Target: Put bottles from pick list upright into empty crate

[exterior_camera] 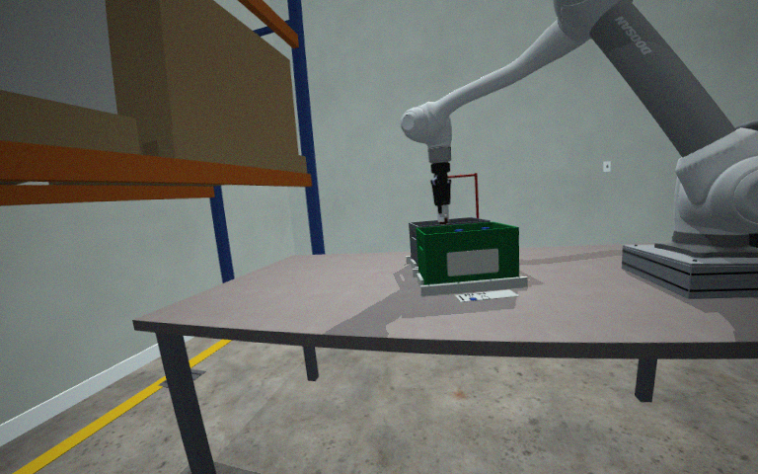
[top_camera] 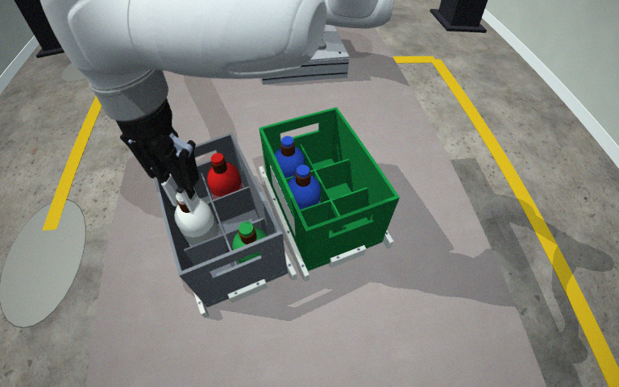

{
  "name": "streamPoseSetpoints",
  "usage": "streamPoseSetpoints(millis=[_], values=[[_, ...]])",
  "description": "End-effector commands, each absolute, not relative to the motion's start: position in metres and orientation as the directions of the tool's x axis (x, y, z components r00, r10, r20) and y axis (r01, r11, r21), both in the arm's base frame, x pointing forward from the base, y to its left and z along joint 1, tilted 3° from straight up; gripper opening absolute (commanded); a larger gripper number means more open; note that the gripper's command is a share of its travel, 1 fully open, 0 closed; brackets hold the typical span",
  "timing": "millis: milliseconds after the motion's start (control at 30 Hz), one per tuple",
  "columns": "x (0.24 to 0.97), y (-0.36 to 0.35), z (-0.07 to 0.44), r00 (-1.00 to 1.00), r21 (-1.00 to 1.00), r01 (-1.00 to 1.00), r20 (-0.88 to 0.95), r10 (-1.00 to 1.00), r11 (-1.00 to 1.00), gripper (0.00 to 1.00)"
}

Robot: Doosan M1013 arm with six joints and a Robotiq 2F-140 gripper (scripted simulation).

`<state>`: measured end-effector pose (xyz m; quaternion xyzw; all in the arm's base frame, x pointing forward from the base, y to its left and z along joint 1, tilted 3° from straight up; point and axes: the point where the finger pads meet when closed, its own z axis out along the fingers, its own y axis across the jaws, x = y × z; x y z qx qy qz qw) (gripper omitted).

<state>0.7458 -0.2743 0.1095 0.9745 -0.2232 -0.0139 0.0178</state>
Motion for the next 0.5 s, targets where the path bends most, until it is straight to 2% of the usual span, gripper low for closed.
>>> streamPoseSetpoints(millis=[0, 467], values=[[0.746, -0.274, 0.116, 0.9, 0.041, -0.434, -0.019, -0.435, -0.9, 0.0], [0.747, -0.273, 0.136, 0.9, 0.041, -0.434, -0.019, -0.435, -0.9, 0.0]])
